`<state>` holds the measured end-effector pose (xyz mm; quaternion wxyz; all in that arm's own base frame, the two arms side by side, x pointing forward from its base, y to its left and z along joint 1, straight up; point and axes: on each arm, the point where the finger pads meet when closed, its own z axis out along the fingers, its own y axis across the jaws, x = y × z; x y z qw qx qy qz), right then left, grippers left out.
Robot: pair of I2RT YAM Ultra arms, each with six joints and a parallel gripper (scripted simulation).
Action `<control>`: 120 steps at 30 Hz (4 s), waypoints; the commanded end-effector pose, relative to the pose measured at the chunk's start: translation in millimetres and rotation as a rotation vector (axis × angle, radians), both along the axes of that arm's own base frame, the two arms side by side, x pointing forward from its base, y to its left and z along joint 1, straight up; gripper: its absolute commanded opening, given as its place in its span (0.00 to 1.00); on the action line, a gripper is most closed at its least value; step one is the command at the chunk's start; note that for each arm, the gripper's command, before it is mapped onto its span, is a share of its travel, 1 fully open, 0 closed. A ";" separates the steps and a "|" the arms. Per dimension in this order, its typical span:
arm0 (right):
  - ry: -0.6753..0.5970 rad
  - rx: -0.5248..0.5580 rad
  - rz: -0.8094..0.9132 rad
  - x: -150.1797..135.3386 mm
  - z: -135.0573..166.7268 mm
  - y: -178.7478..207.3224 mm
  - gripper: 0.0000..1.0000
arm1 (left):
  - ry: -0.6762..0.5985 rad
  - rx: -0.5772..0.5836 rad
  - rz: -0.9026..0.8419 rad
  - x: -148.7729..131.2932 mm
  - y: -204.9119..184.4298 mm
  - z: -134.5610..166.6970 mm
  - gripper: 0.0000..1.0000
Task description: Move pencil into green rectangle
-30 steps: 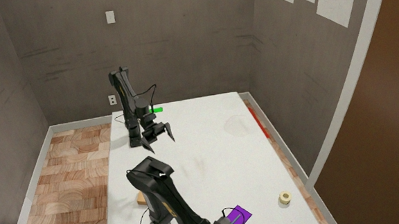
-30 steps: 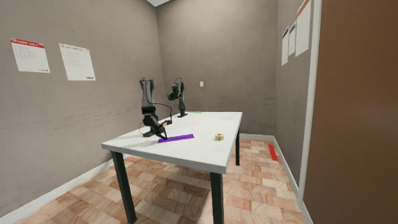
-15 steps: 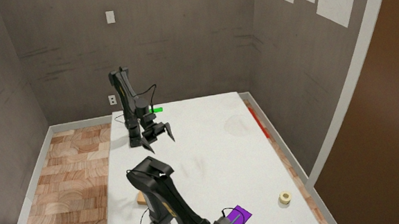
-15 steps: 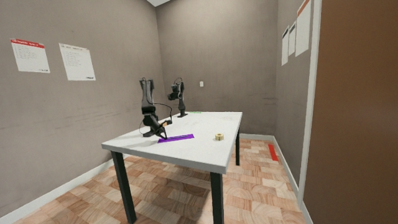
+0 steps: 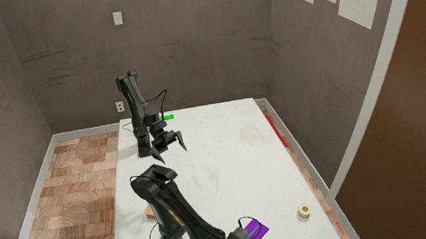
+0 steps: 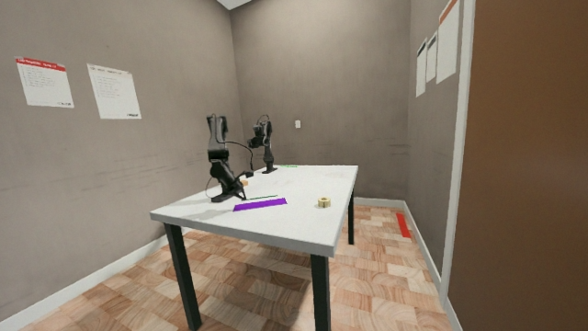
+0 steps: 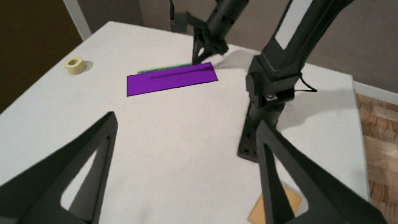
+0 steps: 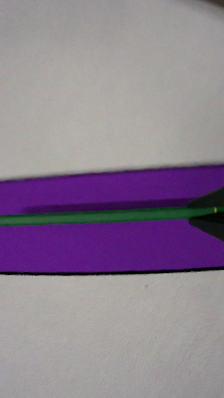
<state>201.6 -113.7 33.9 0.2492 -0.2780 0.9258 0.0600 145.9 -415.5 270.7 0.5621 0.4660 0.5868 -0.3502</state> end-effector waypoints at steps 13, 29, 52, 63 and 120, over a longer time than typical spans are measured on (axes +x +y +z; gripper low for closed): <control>0.040 0.060 0.072 -12.2 41.1 44.2 0.00 | -0.032 -0.001 0.066 14.8 24.5 31.1 1.00; 0.009 0.008 0.351 -2.1 49.8 159.0 0.00 | 0.072 0.182 0.152 5.9 138.7 67.9 1.00; -0.009 0.019 1.095 -36.2 66.8 377.9 0.00 | 0.098 0.196 0.227 -32.2 241.7 95.9 1.00; 0.007 0.015 1.128 -40.1 66.5 388.1 0.00 | 0.095 0.190 0.227 -31.9 241.4 97.5 1.00; 0.010 0.014 1.122 -39.0 69.5 388.3 0.00 | 0.295 0.875 -0.161 66.1 203.3 -136.8 0.38</control>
